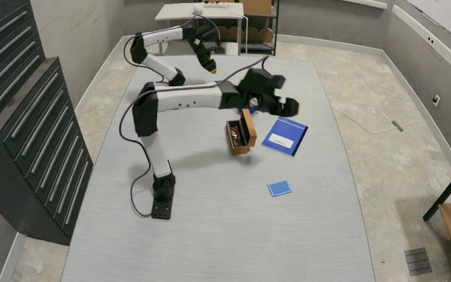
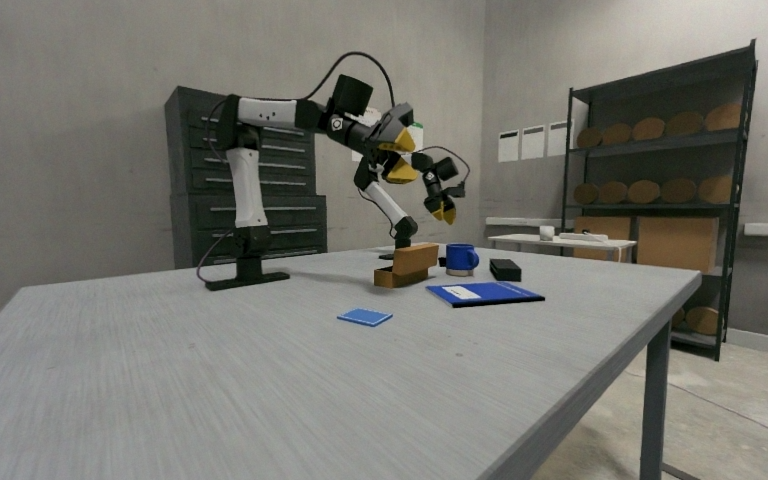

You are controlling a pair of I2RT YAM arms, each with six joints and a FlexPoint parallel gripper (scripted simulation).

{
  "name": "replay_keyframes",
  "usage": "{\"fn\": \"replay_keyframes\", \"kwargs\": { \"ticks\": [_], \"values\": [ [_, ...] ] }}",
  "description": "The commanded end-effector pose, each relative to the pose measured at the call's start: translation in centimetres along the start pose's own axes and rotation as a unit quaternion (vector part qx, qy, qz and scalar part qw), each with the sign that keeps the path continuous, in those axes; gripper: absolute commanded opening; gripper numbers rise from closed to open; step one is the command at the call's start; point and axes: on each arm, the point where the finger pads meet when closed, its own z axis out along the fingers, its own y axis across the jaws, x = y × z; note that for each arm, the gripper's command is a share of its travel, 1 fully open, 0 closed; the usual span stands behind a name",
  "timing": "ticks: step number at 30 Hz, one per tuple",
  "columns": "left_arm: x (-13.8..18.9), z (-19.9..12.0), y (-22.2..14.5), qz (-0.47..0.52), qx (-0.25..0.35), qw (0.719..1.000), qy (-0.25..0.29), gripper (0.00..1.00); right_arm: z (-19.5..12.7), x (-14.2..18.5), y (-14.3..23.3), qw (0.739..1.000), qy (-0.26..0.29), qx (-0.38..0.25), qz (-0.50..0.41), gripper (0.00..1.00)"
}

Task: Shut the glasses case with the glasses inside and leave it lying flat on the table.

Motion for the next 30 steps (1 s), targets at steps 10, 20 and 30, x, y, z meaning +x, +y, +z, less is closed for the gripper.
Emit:
{"fn": "replay_keyframes", "kwargs": {
  "ticks": [10,20,30],
  "values": [
    [0.5,1.5,-7.7,0.139,0.088,0.98,-0.109,1.0,-5.0,3.9,15.5,0.954,0.235,-0.158,0.095,1.0],
    [2.0,2.4,-14.4,0.269,0.173,0.933,-0.167,1.0,-6.3,3.8,21.3,0.93,0.279,-0.218,0.102,1.0],
    [4.7,3.3,-20.5,0.381,0.252,0.864,-0.213,1.0,-6.3,3.2,21.5,0.934,0.266,-0.218,0.093,1.0]
  ]
}}
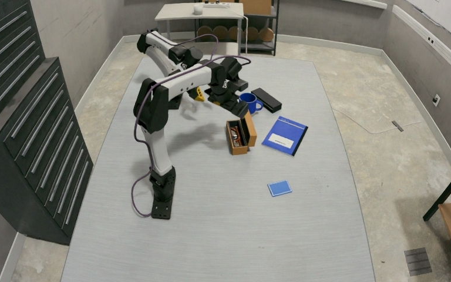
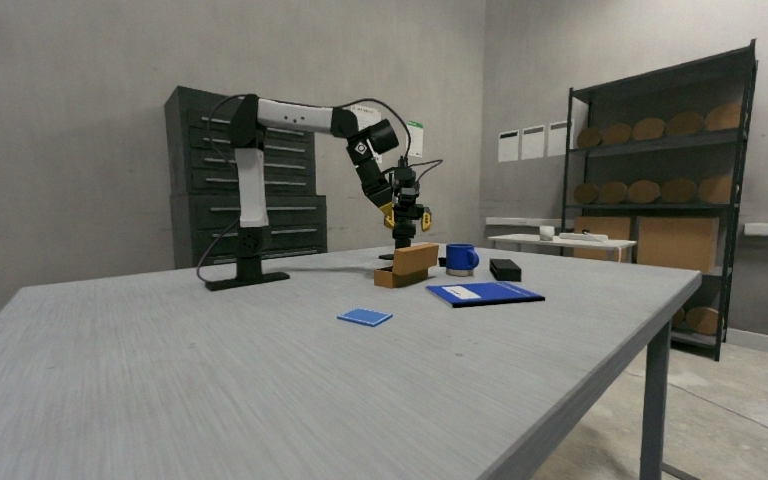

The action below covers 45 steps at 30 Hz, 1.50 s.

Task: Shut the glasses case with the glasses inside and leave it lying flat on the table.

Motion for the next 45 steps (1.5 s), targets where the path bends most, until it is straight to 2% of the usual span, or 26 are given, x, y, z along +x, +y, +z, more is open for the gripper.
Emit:
{"fn": "replay_keyframes", "kwargs": {
  "ticks": [1,4,5,6,10,14,16,21,31,33,37,45],
  "values": [
    [-2.4,2.1,-0.6,0.041,-0.003,0.998,-0.055,1.0,-0.6,-0.7,-0.1,1.0,-0.01,0.0,0.007,1.0],
    [-2.2,2.9,-1.4,0.059,0.01,0.997,-0.056,1.0,-0.6,-0.7,-0.1,1.0,-0.01,0.0,0.006,1.0],
    [-2.1,3.1,-1.6,0.063,0.013,0.996,-0.054,1.0,-0.6,-0.8,0.2,1.0,-0.01,-0.007,0.003,0.89],
    [-2.0,3.2,-1.7,0.067,0.015,0.996,-0.053,1.0,-0.5,-0.8,0.2,1.0,-0.011,-0.012,-0.008,0.84],
    [-1.7,3.6,-2.0,0.074,0.02,0.996,-0.048,1.0,1.1,-0.4,0.0,0.998,-0.007,-0.047,-0.051,0.84],
    [-1.1,3.8,-2.1,0.07,0.021,0.997,-0.036,1.0,2.7,-0.1,-1.9,0.992,-0.013,-0.088,-0.088,0.84],
    [-1.1,3.8,-2.1,0.07,0.021,0.997,-0.036,1.0,2.7,-0.1,-1.9,0.992,-0.013,-0.088,-0.088,0.84],
    [-1.0,3.8,-2.1,0.07,0.021,0.997,-0.034,1.0,4.4,0.6,-4.7,0.983,-0.035,-0.133,-0.123,0.84],
    [-1.0,3.8,-2.1,0.07,0.021,0.997,-0.034,1.0,6.8,2.7,-9.3,0.949,-0.123,-0.212,-0.198,0.84],
    [-1.0,3.8,-2.1,0.07,0.021,0.997,-0.034,1.0,6.8,2.7,-9.3,0.949,-0.123,-0.212,-0.198,0.84],
    [-1.0,3.8,-2.1,0.07,0.021,0.997,-0.034,1.0,8.1,4.3,-9.4,0.926,-0.161,-0.253,-0.228,0.84],
    [-1.0,3.8,-2.1,0.07,0.021,0.997,-0.034,1.0,9.5,5.8,-10.5,0.87,-0.282,-0.283,-0.288,0.84]
  ]
}}
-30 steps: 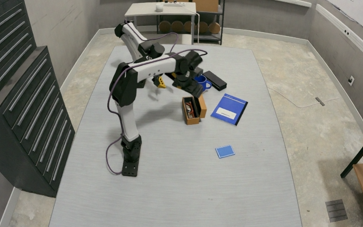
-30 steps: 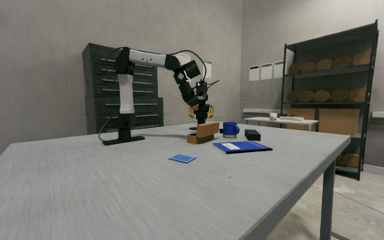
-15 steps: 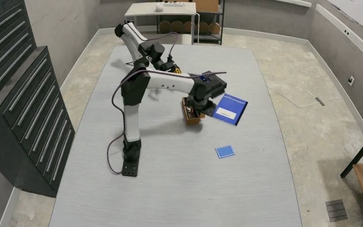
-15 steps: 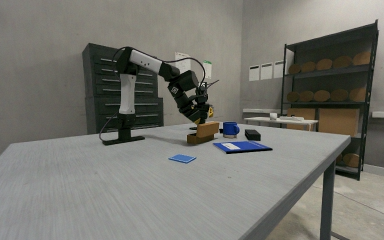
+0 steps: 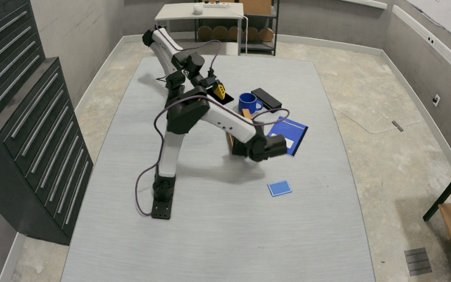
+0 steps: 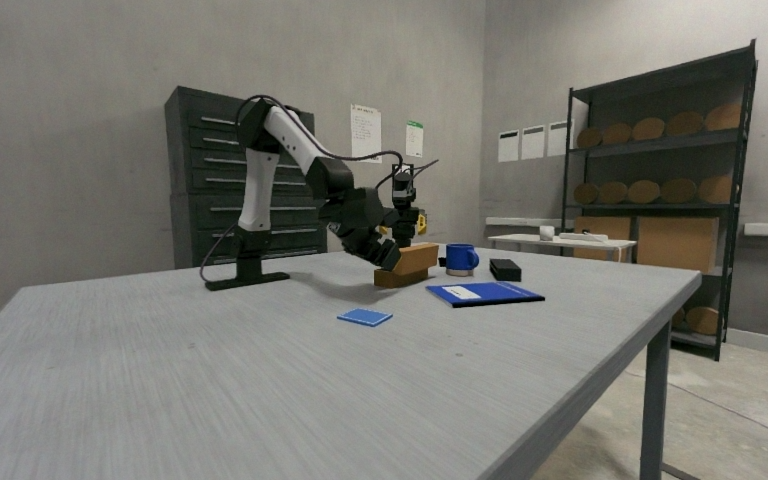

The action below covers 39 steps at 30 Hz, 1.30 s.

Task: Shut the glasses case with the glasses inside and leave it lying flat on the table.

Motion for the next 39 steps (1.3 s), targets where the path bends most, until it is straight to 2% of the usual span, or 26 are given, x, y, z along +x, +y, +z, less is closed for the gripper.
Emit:
{"fn": "replay_keyframes", "kwargs": {
  "ticks": [1,10,17,26,35,39],
  "values": [
    [0.1,0.2,0.0,0.006,-0.001,1.0,-0.003,1.0,0.3,-0.1,-0.1,0.992,-0.087,-0.028,-0.091,0.84],
    [0.1,0.2,0.0,0.006,-0.001,1.0,-0.003,1.0,0.9,1.9,1.1,0.978,-0.165,-0.036,-0.119,0.84],
    [0.1,0.2,0.0,0.006,-0.001,1.0,-0.003,1.0,2.4,3.9,1.9,0.974,-0.195,-0.05,-0.101,0.84],
    [-0.1,0.1,0.0,0.006,-0.002,1.0,-0.005,1.0,2.4,4.4,1.9,0.976,-0.192,-0.049,-0.092,0.84],
    [0.1,0.2,0.0,0.006,-0.001,1.0,-0.003,1.0,3.1,2.9,2.1,0.974,-0.196,-0.045,-0.107,0.84],
    [-0.9,0.1,0.1,0.01,-0.006,1.0,-0.016,1.0,3.4,2.8,2.2,0.974,-0.196,-0.045,-0.106,0.84]
  ]
}}
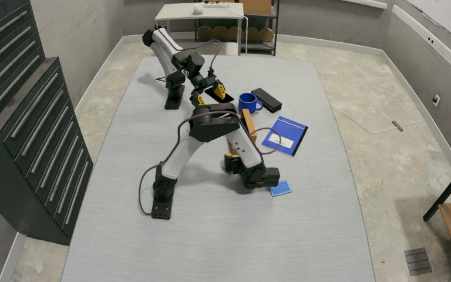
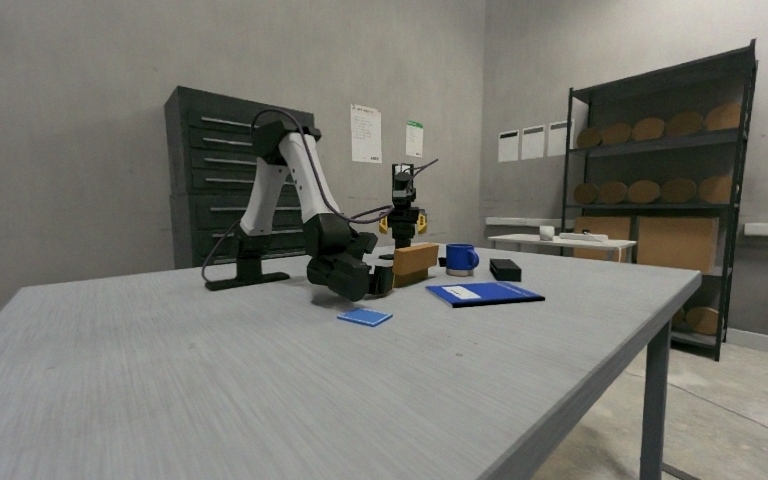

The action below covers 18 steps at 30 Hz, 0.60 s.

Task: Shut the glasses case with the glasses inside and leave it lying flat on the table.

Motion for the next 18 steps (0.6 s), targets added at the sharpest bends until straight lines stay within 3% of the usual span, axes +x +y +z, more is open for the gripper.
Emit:
{"fn": "replay_keyframes", "kwargs": {
  "ticks": [1,18],
  "values": [
    [-0.8,0.1,0.1,0.007,-0.005,1.0,-0.013,1.0,0.2,-0.8,-0.5,1.0,-0.001,0.011,-0.014,0.84],
    [-2.8,0.4,0.3,0.005,0.0,1.0,-0.021,1.0,2.4,-0.6,-0.6,1.0,0.003,0.011,-0.015,0.84]
  ]
}}
